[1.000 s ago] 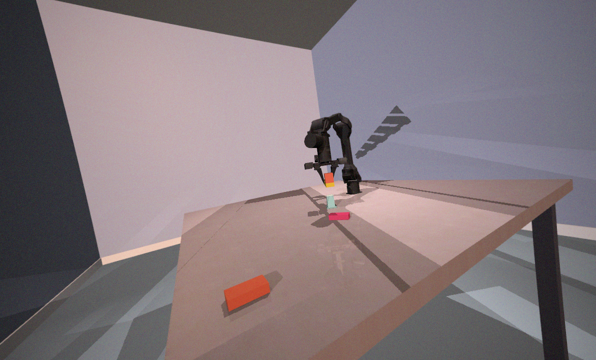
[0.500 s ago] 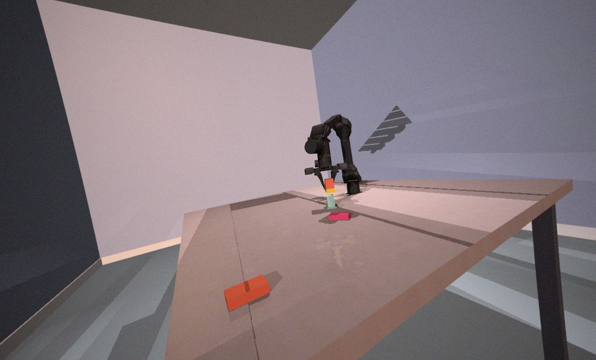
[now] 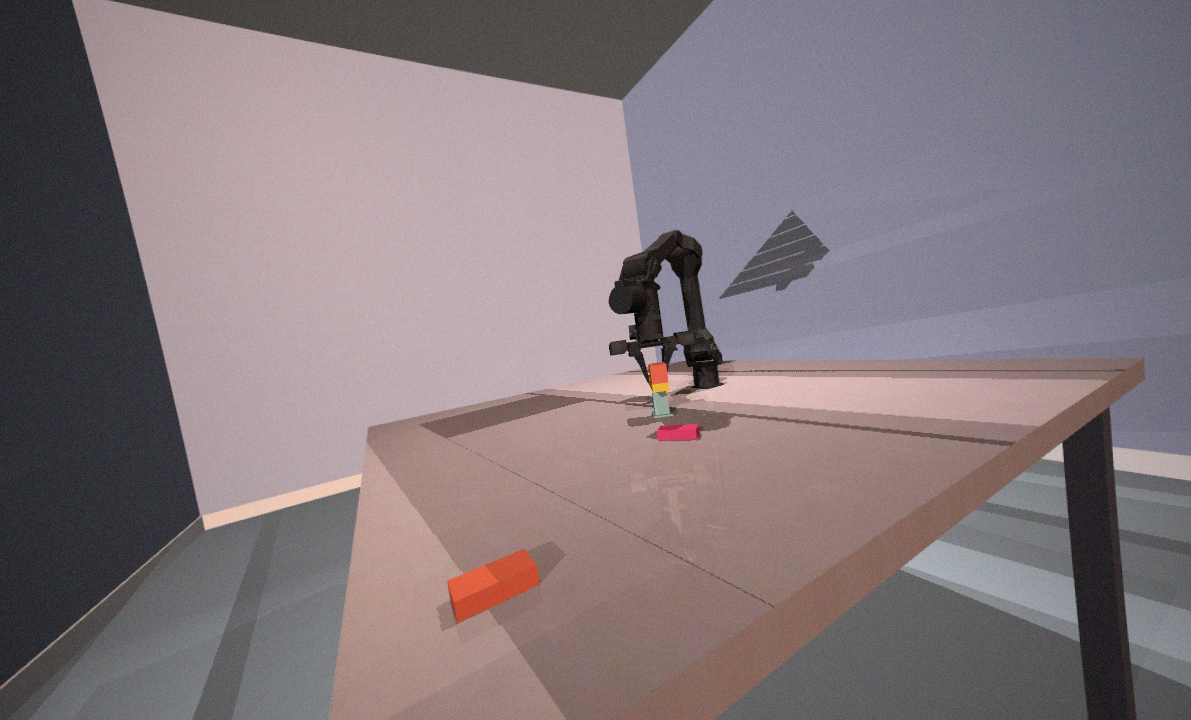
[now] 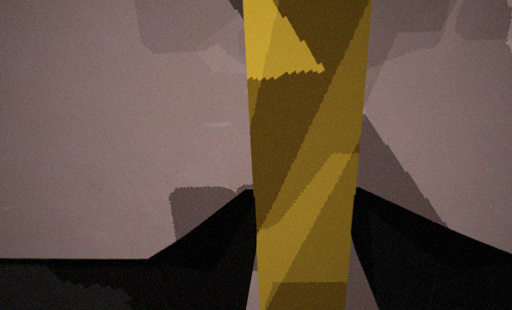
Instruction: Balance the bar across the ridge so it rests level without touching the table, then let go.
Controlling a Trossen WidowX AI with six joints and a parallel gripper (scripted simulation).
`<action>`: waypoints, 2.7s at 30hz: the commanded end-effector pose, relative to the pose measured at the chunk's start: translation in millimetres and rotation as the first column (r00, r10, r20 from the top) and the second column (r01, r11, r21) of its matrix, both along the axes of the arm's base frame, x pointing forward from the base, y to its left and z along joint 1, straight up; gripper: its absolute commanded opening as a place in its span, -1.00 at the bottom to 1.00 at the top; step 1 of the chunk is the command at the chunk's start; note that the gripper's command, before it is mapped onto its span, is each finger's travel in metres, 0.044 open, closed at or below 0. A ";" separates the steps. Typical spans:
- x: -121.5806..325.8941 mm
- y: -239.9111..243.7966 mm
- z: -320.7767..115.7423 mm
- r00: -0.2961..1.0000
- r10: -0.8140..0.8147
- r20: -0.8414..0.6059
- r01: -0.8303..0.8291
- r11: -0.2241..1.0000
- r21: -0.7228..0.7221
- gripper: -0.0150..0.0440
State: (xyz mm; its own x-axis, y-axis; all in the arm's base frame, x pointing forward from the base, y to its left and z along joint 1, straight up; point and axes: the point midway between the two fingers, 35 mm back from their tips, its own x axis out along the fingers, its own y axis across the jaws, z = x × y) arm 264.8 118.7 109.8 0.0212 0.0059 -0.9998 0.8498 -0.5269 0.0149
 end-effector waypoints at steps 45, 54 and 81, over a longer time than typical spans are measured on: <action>0.3 0.7 -3.6 1.000 0.003 0.000 -0.003 1.000 0.004 -0.49; 0.3 0.7 -4.3 1.000 0.003 0.000 -0.003 1.000 0.004 -0.49; 0.4 0.8 -6.6 1.000 0.003 0.000 -0.003 1.000 0.004 -0.49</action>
